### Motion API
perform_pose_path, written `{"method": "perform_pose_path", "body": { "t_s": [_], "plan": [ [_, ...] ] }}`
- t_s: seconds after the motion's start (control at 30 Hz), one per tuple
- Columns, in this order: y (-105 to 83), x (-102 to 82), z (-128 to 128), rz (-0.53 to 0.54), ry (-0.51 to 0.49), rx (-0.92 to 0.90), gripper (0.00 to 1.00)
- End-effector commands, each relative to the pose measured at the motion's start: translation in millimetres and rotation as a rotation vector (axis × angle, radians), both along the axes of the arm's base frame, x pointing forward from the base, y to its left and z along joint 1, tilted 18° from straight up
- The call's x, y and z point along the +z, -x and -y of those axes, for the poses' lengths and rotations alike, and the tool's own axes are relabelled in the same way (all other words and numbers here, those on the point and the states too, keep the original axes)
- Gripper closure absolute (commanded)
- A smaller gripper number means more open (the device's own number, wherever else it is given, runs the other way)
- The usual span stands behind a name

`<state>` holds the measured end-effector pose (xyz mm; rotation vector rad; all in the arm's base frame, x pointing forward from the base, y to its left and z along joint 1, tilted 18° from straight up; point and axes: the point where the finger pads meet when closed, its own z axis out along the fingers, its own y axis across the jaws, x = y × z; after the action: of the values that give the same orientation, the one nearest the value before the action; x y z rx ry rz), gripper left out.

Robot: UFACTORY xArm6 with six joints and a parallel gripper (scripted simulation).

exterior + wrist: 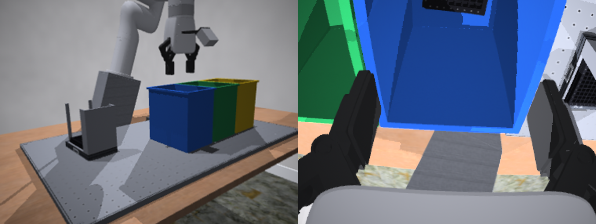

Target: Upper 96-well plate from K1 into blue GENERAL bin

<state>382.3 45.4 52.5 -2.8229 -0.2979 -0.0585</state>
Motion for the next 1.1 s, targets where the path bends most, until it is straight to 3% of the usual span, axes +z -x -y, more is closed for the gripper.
{"method": "perform_pose_path", "body": {
  "t_s": [0.0,1.07],
  "plan": [
    [-0.9,14.2,4.1,0.003,0.0,0.0,0.0],
    [-0.9,16.9,5.0,0.002,0.0,0.0,0.0]
  ]
}}
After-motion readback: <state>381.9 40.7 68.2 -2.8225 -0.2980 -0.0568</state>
